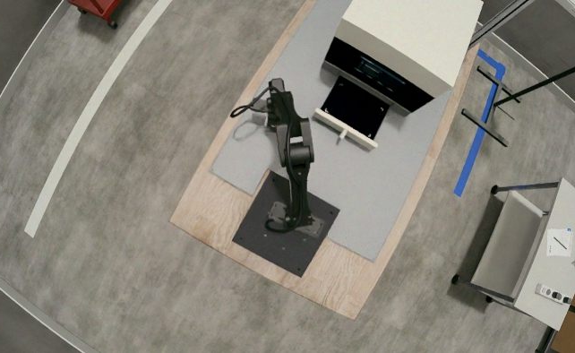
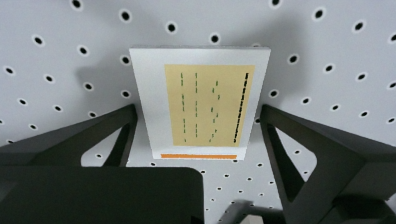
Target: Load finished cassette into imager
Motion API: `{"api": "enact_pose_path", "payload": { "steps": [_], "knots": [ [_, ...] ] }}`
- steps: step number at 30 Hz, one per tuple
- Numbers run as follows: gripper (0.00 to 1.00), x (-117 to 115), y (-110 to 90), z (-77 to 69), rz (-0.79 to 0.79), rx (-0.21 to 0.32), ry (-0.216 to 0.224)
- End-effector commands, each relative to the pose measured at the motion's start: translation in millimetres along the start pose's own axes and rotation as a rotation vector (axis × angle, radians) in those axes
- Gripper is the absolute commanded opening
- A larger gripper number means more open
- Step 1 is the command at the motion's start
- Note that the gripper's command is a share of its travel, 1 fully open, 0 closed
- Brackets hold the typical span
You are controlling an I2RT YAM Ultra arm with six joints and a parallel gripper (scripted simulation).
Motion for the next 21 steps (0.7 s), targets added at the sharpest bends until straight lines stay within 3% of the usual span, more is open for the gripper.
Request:
{"api": "enact_pose_path", "payload": {
  "steps": [1,21],
  "knots": [
    [1.0,-1.1,-0.7,4.8,0.007,-0.012,0.001],
    [1.0,-4.1,-5.5,-5.7,0.007,-0.025,-0.016]
  ]
}}
Point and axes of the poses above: the point where the finger pads meet when closed, its own z axis out along the fingers, its own x axis across the jaws, y = z × x, the point moved 9 cm from there along -z, back along the fingers, and after that the axes turned 15 degrees about z, right-handed, at the moved point
